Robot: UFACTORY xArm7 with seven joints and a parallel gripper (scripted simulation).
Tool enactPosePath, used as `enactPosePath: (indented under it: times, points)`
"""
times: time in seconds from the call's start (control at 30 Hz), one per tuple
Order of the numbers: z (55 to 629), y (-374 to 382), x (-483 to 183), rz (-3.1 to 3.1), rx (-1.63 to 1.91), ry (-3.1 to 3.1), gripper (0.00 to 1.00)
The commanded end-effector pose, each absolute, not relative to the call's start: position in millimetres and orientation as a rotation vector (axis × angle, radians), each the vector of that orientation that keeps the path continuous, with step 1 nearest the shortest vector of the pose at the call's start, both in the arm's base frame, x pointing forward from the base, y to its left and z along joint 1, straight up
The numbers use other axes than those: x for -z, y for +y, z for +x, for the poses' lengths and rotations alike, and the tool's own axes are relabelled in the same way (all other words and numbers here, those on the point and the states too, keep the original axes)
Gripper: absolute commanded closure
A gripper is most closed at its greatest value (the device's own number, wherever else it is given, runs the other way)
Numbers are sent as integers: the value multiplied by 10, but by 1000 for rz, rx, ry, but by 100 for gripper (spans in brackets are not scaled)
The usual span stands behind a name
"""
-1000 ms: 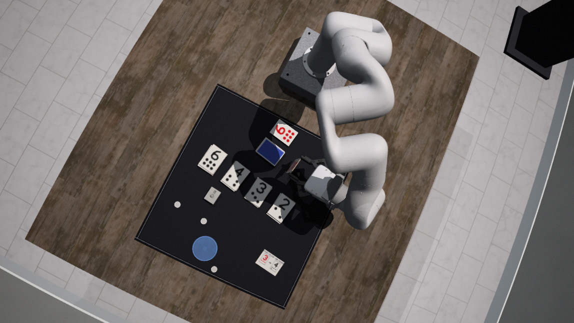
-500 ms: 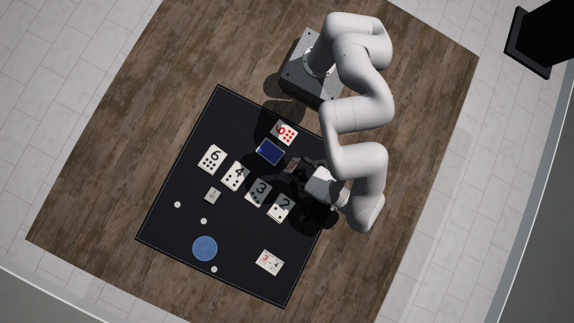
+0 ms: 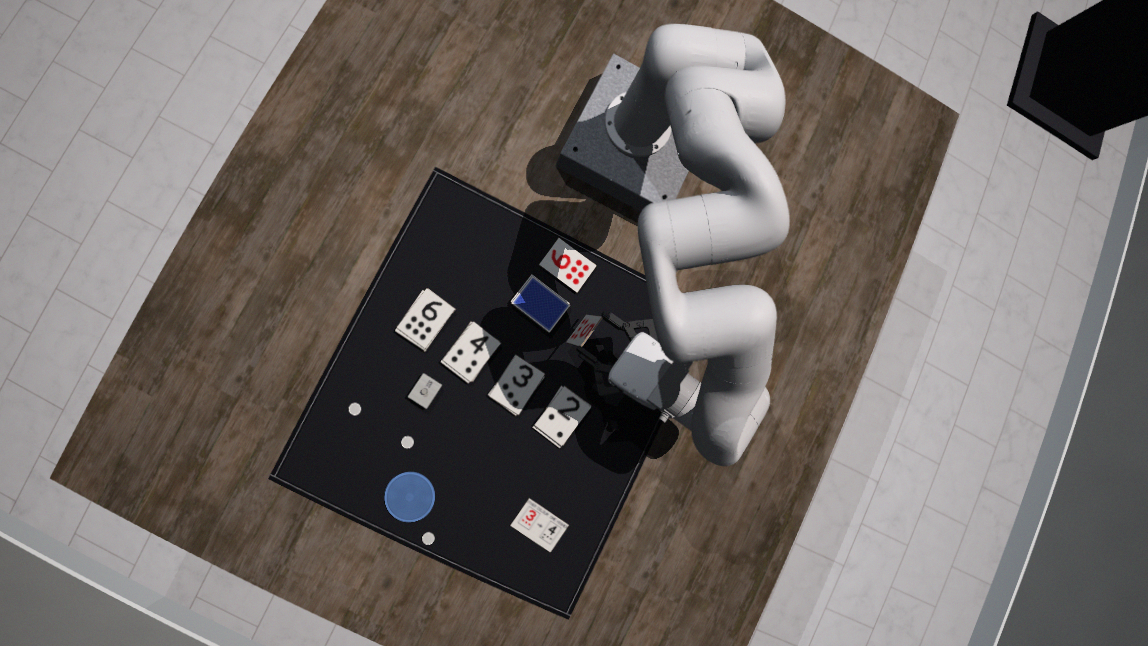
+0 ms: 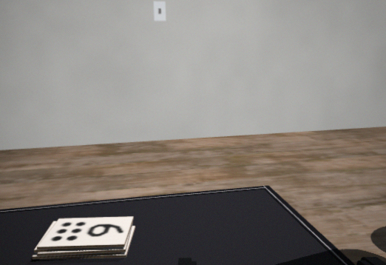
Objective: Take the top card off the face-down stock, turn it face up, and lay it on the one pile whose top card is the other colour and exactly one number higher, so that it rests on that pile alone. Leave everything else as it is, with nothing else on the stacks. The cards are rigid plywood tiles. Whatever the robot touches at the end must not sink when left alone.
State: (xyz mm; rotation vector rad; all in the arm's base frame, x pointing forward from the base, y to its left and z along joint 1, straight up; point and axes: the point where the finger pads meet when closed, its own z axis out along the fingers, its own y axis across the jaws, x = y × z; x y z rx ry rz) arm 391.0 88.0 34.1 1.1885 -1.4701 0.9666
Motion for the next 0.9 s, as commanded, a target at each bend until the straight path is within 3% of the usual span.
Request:
enactPosePath:
  times: [0.0, 0.87]
  points:
    - [3920, 886, -353, 1189, -968, -1474, 26]
    - [3913, 876, -282, 1189, -968, -1474, 26]
